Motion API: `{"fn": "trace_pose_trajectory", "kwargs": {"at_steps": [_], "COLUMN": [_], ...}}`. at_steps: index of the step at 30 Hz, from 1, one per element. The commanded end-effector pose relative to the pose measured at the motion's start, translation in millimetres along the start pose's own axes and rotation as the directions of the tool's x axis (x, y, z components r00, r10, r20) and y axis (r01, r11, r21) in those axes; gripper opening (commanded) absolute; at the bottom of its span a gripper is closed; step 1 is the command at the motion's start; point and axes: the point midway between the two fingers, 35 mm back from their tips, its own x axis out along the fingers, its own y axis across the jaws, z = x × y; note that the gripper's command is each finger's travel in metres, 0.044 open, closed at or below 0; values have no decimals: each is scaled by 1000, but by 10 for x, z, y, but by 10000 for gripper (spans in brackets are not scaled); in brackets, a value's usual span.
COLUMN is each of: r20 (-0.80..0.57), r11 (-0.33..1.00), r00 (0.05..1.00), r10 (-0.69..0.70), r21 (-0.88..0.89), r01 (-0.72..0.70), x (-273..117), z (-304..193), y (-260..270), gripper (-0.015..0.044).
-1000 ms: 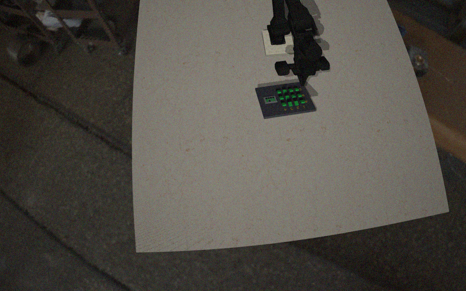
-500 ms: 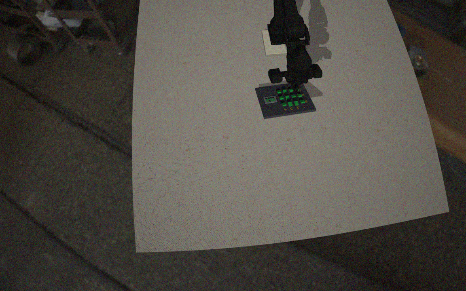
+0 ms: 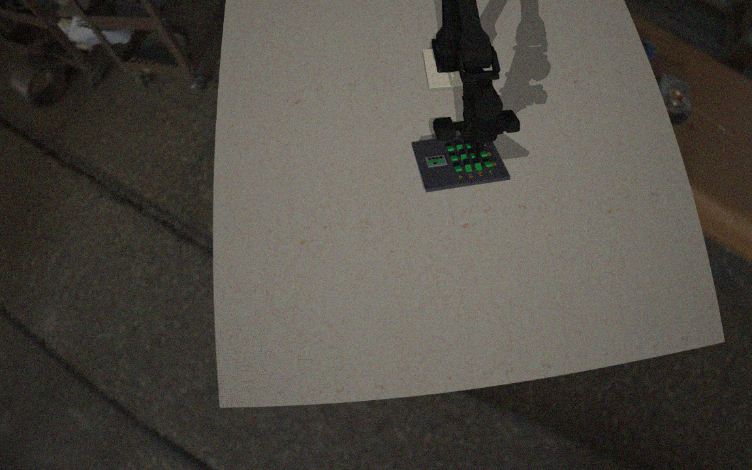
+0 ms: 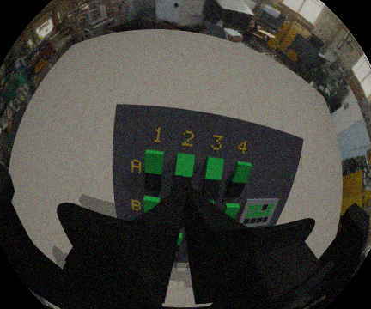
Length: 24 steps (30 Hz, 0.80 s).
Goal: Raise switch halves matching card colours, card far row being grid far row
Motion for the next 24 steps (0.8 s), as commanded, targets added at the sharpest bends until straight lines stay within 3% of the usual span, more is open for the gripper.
{"fn": "trace_pose_trajectory", "kwargs": {"at_steps": [1,24], "r20": [-13,-13], "r11": [1000,1000], "r00": [1000,1000], "r10": [3,3], "r21": [-4,-4], "r01": [-3,-3], "x": [77,118], "z": [-44,-46], "y": [6,6], "gripper": [0,0]}}
